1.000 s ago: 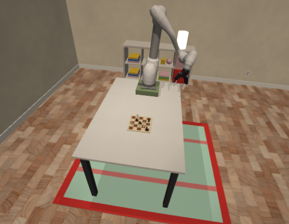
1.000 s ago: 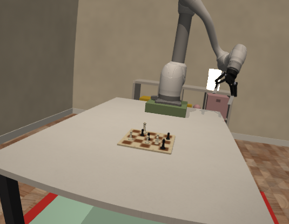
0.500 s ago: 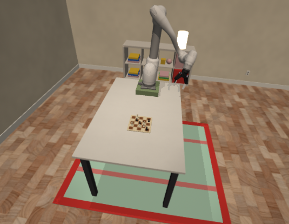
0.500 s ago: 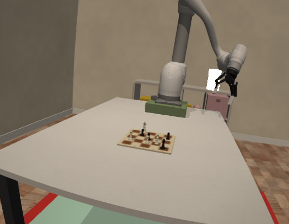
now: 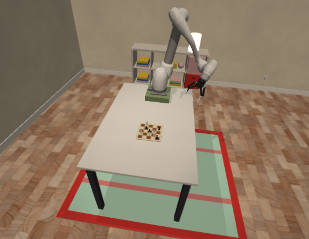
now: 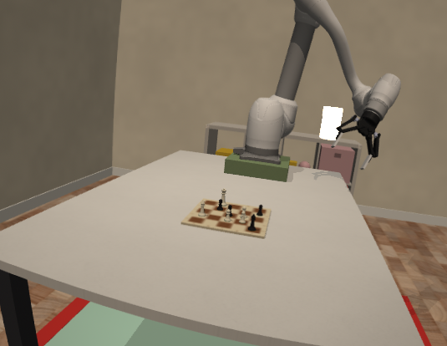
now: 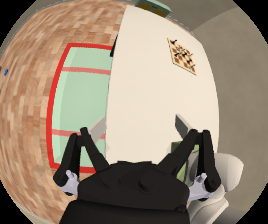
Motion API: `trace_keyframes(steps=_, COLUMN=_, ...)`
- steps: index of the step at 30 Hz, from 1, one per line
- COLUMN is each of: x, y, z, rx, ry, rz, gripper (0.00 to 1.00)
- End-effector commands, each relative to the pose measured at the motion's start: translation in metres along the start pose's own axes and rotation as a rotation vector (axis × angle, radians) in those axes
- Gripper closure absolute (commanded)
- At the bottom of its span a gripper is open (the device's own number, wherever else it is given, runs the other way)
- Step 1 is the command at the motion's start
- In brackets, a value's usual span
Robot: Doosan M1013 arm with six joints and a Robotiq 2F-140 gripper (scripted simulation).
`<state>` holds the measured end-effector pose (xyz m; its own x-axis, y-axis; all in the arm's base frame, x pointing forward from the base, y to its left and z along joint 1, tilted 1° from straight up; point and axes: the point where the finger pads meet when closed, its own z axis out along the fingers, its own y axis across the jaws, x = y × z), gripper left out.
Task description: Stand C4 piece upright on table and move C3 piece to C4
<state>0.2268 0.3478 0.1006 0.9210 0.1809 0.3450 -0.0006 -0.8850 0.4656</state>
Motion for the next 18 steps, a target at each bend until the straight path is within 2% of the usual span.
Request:
trace_keyframes(steps=1, x=0.041, y=-0.003, z=0.022, rx=-0.080, ry=-0.023, rz=0.173, gripper=0.00)
trace_keyframes(steps=2, x=0.062, y=-0.002, z=0.037, rx=-0.125, ry=-0.034, rz=0.270, gripper=0.00)
trace_keyframes(steps=4, x=0.062, y=-0.002, z=0.037, rx=-0.125, ry=-0.034, rz=0.270, gripper=0.00)
trace_keyframes(steps=5, x=0.085, y=0.002, z=0.054, rx=-0.175, ry=-0.044, rz=0.371, gripper=0.00)
trace_keyframes(steps=7, x=0.085, y=0.002, z=0.054, rx=-0.175, ry=-0.044, rz=0.371, gripper=0.00)
trace_keyframes(steps=8, x=0.108, y=0.006, z=0.073, rx=-0.227, ry=-0.052, rz=0.474, gripper=0.00)
trace_keyframes(steps=10, x=0.108, y=0.006, z=0.073, rx=-0.227, ry=-0.052, rz=0.474, gripper=0.00)
trace_keyframes(steps=11, x=0.130, y=0.013, z=0.094, rx=-0.281, ry=-0.057, rz=0.577, gripper=0.00)
trace_keyframes(steps=13, x=0.130, y=0.013, z=0.094, rx=-0.281, ry=-0.057, rz=0.577, gripper=0.00)
trace_keyframes(steps=14, x=0.152, y=0.022, z=0.116, rx=-0.337, ry=-0.060, rz=0.679, gripper=0.00)
trace_keyframes(steps=18, x=0.152, y=0.022, z=0.116, rx=-0.337, ry=-0.060, rz=0.679, gripper=0.00)
